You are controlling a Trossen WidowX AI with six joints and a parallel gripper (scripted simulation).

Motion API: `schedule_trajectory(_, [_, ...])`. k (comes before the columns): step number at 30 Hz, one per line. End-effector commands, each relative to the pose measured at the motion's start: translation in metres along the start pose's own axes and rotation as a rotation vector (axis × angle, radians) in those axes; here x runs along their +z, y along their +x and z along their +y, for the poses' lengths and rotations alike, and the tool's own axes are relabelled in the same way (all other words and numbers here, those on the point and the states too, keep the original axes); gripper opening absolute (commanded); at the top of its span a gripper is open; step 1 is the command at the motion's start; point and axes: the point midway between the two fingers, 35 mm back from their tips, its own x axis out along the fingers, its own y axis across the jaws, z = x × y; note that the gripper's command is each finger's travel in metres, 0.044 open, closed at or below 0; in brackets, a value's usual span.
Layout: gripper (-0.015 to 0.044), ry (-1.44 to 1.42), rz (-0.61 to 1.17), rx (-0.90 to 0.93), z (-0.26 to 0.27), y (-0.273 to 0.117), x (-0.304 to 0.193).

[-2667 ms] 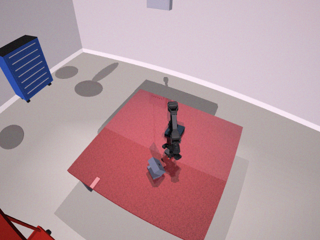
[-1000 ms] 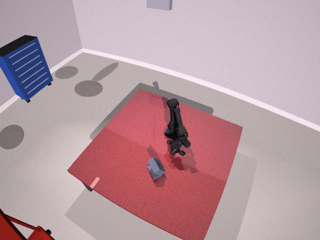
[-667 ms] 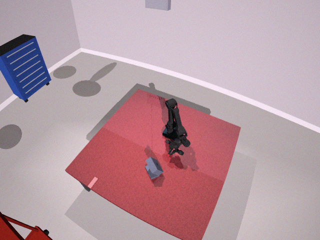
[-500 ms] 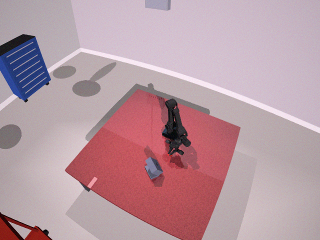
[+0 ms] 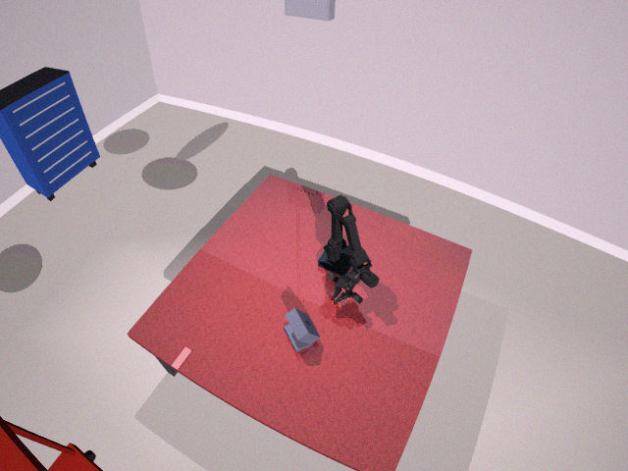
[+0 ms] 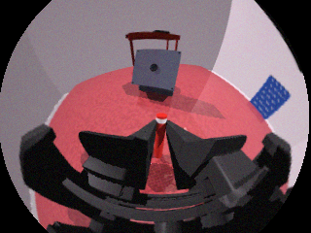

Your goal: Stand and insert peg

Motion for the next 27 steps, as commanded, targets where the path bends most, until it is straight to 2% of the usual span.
schedule_trajectory(1, [0.0049, -0.001, -0.033, -0.003, -0.002, -0.002, -0.003])
schedule_trajectory(27, [0.0049, -0.003, -0.258, -0.003, -0.003, -0.016, -0.014])
